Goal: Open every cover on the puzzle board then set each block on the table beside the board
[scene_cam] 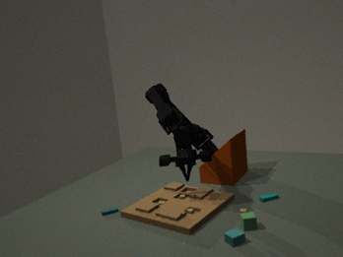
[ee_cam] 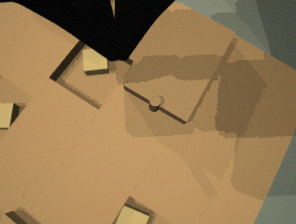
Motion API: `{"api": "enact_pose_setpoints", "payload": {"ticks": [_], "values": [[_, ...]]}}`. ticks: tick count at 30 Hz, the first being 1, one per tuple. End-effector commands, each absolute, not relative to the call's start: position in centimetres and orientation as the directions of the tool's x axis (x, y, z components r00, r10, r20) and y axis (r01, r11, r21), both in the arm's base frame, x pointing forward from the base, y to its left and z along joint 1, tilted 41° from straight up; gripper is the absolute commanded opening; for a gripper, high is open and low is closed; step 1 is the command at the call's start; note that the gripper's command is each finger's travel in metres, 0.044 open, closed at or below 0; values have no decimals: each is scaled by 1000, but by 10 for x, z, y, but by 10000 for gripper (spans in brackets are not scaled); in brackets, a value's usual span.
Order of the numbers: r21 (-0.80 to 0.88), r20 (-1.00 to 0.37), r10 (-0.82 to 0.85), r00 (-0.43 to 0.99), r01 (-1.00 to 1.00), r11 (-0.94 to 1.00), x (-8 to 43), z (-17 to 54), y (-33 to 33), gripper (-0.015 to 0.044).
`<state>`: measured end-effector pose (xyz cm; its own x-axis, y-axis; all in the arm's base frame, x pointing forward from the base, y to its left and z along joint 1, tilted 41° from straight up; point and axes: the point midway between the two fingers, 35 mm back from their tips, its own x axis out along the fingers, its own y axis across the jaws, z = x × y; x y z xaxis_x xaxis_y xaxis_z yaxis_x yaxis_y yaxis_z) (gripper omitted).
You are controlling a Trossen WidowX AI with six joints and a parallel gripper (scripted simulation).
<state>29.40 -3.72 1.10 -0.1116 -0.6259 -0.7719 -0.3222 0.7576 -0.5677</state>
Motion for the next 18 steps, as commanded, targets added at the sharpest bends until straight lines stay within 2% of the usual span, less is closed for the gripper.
{"api": "enact_pose_setpoints", "payload": {"ticks": [1, 8, 18], "values": [[-564, -765, -634, -116, -355, 745, 281, 19, -51, 0], [-559, -761, -638, -118, -380, 737, 268, 27, -65, 0], [-559, -760, -639, -118, -380, 737, 264, -1, -90, 0]]}}
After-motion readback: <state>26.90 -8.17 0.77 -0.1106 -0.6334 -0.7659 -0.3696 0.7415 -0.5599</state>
